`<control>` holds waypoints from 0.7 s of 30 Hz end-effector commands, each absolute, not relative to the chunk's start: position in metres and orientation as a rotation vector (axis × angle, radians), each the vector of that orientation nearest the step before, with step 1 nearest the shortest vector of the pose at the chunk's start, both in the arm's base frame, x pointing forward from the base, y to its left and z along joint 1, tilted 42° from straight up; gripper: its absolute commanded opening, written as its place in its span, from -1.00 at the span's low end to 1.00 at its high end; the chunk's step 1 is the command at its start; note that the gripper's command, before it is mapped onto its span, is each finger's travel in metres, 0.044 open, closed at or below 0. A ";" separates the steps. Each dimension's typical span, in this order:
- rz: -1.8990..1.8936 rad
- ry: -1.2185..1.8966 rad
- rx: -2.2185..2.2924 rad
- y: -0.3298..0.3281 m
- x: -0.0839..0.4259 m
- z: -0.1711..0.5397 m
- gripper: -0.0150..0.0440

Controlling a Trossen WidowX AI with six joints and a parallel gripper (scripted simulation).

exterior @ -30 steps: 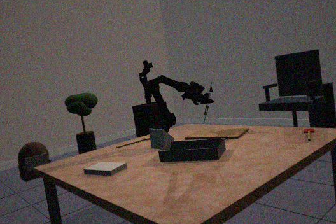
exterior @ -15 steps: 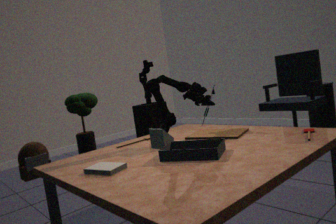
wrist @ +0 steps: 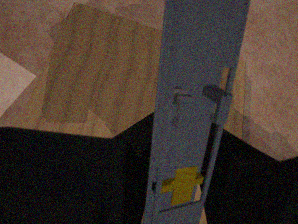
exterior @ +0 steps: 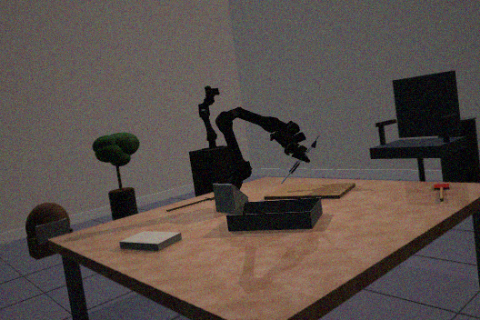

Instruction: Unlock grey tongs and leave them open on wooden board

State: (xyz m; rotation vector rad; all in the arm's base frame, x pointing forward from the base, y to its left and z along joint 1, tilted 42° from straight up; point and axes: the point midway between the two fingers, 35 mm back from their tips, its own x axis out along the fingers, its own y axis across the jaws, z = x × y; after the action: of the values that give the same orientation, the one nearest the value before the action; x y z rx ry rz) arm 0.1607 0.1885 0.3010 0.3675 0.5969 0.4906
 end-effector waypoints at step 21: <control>0.663 1.167 0.280 0.220 0.172 0.257 -1.00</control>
State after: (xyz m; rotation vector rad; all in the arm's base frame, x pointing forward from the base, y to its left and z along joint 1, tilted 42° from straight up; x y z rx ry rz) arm 0.1684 0.2166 0.2591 0.2612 1.0828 0.6327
